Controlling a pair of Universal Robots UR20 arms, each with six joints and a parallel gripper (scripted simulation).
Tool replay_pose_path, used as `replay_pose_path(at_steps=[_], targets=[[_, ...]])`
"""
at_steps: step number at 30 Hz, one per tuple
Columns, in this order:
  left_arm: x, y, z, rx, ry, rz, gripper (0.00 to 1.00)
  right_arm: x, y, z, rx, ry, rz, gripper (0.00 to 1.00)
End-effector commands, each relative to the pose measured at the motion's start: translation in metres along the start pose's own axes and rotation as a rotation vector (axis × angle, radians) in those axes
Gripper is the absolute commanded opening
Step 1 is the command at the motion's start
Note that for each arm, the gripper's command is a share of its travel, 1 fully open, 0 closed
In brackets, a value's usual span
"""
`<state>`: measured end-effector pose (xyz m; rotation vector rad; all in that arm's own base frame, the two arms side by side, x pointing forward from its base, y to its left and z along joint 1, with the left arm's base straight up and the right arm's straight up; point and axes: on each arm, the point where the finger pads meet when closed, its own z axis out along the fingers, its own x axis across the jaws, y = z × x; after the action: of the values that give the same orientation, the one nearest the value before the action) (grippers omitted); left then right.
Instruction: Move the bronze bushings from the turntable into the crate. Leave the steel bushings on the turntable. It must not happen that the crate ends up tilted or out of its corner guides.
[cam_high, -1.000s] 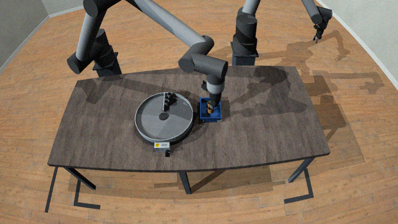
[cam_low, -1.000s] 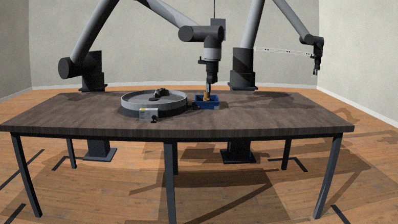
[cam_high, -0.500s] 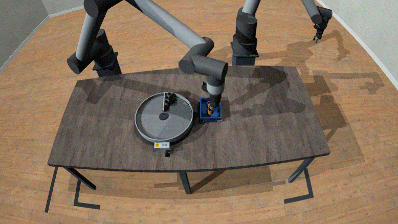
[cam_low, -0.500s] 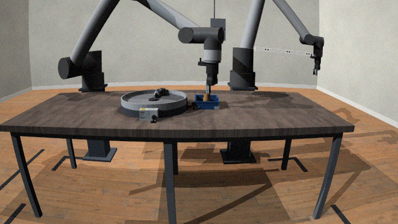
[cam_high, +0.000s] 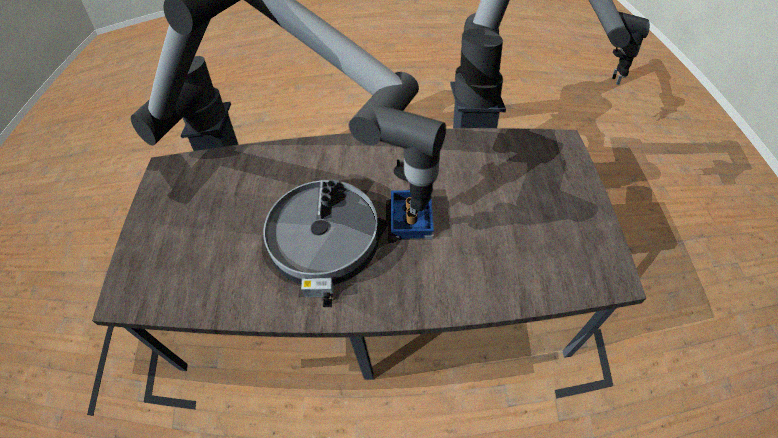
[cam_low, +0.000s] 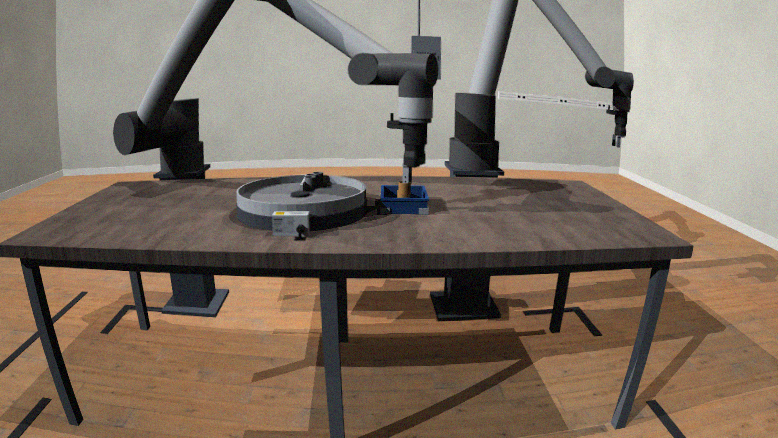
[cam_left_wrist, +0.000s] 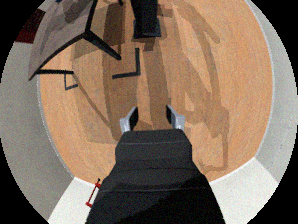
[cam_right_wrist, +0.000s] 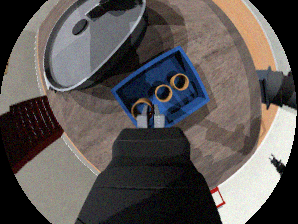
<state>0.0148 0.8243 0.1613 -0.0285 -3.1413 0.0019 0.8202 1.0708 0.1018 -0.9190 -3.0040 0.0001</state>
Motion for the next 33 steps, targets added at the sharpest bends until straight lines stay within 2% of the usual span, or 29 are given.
replay_pose_path(at_steps=[1, 16, 33], targets=[[0.0, 0.0, -0.001, -0.001, 0.0, 0.0, 1.0, 0.0, 0.0, -0.001, -0.001, 0.0, 0.0, 0.0], [0.0, 0.0, -0.001, -0.001, 0.0, 0.0, 1.0, 0.0, 0.0, 0.001, -0.001, 0.0, 0.0, 0.0], [0.0, 0.0, -0.001, -0.001, 0.0, 0.0, 1.0, 0.0, 0.0, 0.023, -0.001, 0.0, 0.0, 0.0]])
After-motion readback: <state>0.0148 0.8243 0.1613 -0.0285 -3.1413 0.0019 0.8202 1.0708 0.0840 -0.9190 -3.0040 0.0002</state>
